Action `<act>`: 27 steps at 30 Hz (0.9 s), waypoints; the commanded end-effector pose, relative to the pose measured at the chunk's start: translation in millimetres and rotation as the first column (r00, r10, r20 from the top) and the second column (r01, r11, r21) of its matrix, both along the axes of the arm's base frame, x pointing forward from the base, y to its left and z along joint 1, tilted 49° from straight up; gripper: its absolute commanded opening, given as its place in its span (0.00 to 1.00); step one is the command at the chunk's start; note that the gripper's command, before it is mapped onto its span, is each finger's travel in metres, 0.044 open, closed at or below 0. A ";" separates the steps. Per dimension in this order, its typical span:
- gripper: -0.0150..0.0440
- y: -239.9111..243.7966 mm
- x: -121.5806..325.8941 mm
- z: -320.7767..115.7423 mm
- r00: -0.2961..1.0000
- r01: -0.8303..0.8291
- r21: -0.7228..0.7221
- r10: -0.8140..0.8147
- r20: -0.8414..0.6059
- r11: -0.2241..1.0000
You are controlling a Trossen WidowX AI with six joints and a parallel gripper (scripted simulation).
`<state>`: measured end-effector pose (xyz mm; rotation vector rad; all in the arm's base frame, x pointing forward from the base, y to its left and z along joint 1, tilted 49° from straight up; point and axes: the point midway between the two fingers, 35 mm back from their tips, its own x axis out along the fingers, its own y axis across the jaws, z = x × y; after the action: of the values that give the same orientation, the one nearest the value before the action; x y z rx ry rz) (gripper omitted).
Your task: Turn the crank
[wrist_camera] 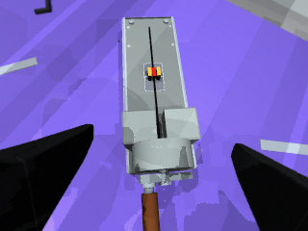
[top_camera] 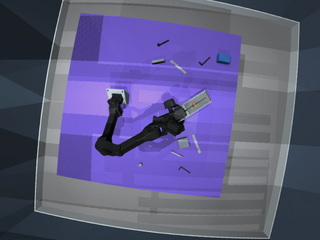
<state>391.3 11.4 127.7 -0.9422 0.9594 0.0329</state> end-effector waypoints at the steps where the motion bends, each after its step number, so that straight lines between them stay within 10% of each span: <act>1: 1.00 10.9 17.1 -11.7 0.993 0.087 0.015 -0.088 0.074 0.996; 27: 1.00 12.4 59.4 -83.5 0.841 0.358 0.116 -0.374 0.391 0.927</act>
<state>453.0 36.5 58.4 -0.6702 0.7185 -0.4566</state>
